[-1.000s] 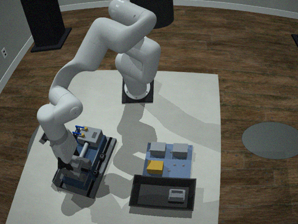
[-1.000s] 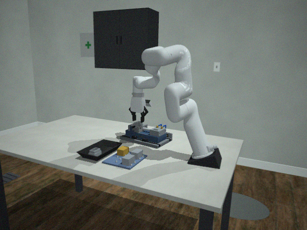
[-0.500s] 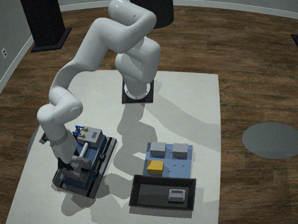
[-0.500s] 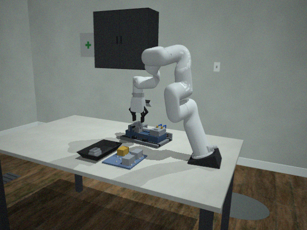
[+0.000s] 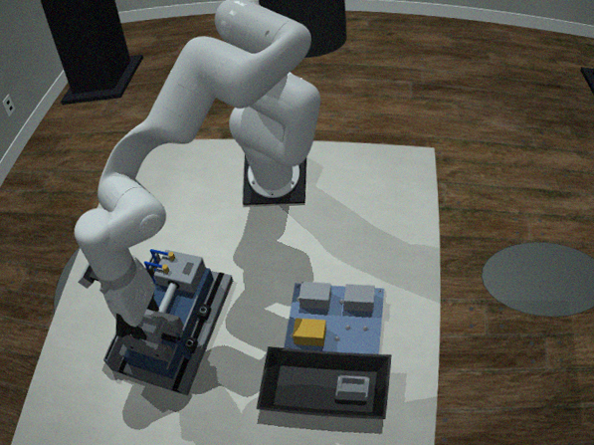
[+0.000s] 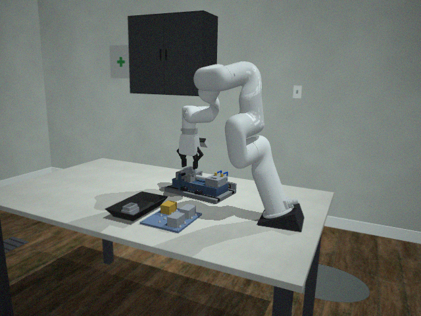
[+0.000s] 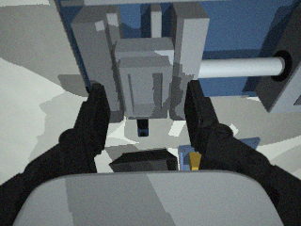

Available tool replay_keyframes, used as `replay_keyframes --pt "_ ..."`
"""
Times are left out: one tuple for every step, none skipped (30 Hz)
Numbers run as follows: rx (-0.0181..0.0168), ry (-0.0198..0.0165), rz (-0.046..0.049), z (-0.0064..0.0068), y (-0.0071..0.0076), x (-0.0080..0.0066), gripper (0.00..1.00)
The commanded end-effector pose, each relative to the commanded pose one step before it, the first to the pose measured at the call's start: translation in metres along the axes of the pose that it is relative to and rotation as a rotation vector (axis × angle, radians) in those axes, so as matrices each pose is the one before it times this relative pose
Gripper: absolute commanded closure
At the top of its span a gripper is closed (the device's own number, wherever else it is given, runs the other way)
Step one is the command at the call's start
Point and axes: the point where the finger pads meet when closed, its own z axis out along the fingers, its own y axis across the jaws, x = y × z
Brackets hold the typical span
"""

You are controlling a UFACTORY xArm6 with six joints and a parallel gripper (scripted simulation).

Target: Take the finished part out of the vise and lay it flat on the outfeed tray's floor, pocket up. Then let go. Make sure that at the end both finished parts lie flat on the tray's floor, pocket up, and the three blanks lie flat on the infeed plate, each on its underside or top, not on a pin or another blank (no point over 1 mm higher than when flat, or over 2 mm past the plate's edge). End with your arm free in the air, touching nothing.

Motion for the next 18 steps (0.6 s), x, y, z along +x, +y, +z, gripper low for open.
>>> replay_keyframes --pt "0.00394 0.00141 -0.00060 0.00033 -0.00134 0.00024 0.31" --pt "0.00000 0.00000 0.00000 0.00000 0.00000 0.00000 0.31" --pt "0.00000 0.00000 0.00000 0.00000 0.00000 0.00000 0.31" --pt "0.00000 0.00000 0.00000 0.00044 0.00000 0.00000 0.31" --pt "0.00000 0.00000 0.00000 0.00044 0.00000 0.00000 0.31" --pt "0.00000 0.00000 0.00000 0.00044 0.00000 0.00000 0.31" --pt "0.00000 0.00000 0.00000 0.00043 0.00000 0.00000 0.31" --pt "0.00000 0.00000 0.00000 0.00043 0.00000 0.00000 0.31" --pt "0.00000 0.00000 0.00000 0.00042 0.00000 0.00000 0.31" --pt "0.00000 0.00000 0.00000 0.00041 0.00000 0.00000 0.31" --pt "0.00000 0.00000 0.00000 0.00040 0.00000 0.00000 0.31" --pt "0.00000 0.00000 0.00000 0.00039 0.00000 0.00000 0.31" --pt "0.00000 0.00000 0.00000 0.00037 0.00000 0.00000 0.31" --pt "0.00000 0.00000 0.00000 0.00036 0.00000 0.00000 0.31" --pt "0.00000 0.00000 0.00000 0.00034 0.00000 0.00000 0.31" --pt "0.00000 0.00000 0.00000 0.00032 0.00000 0.00000 0.31" --pt "0.00000 0.00000 0.00000 0.00030 0.00000 0.00000 0.31" --pt "0.00000 0.00000 0.00000 0.00028 0.00000 0.00000 0.31"
